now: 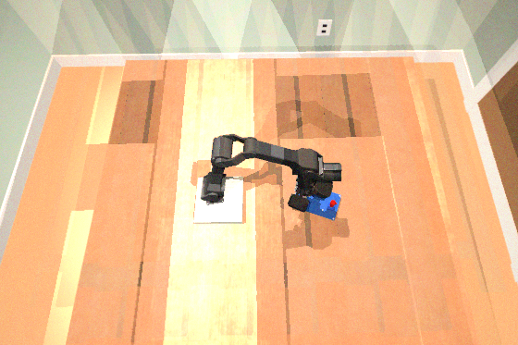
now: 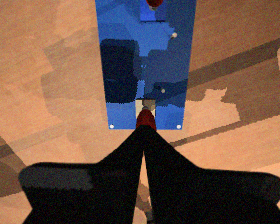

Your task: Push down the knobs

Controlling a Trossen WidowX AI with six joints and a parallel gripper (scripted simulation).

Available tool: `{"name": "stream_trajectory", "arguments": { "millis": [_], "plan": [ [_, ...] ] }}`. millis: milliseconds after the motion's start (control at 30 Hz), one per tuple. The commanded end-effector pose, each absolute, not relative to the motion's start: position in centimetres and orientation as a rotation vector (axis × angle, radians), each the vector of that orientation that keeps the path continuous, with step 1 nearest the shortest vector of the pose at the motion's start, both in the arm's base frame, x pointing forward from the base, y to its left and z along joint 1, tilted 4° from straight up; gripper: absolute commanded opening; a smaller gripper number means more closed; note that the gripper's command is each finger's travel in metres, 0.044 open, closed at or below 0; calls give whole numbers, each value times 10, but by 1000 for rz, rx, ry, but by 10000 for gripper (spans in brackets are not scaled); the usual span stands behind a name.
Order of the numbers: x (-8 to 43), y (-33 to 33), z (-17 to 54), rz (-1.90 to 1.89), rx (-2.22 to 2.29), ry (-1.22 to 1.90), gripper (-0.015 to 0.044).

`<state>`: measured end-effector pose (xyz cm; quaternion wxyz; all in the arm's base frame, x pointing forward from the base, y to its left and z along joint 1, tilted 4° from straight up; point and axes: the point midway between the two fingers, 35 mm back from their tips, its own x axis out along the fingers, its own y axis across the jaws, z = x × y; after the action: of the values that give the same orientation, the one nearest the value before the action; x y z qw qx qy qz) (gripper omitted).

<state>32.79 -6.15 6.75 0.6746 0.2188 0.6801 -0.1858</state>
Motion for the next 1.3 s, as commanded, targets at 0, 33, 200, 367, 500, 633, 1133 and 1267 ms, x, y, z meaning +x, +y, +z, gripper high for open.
{"name": "stream_trajectory", "arguments": {
  "millis": [0, 33, 200, 367, 500, 633, 1133, 1267],
  "plan": [
    [329, -62, 46, -425, 491, 1553, 0],
    [329, -62, 46, -425, 491, 1553, 0],
    [329, -62, 45, -425, 491, 1553, 0],
    [329, -61, 41, -425, 491, 1553, 0],
    [329, -61, 41, -425, 491, 1553, 0],
    [329, -61, 41, -425, 491, 1553, 0],
    [329, -61, 38, -425, 491, 1553, 0],
    [329, -61, 38, -425, 491, 1553, 0]
  ]
}}
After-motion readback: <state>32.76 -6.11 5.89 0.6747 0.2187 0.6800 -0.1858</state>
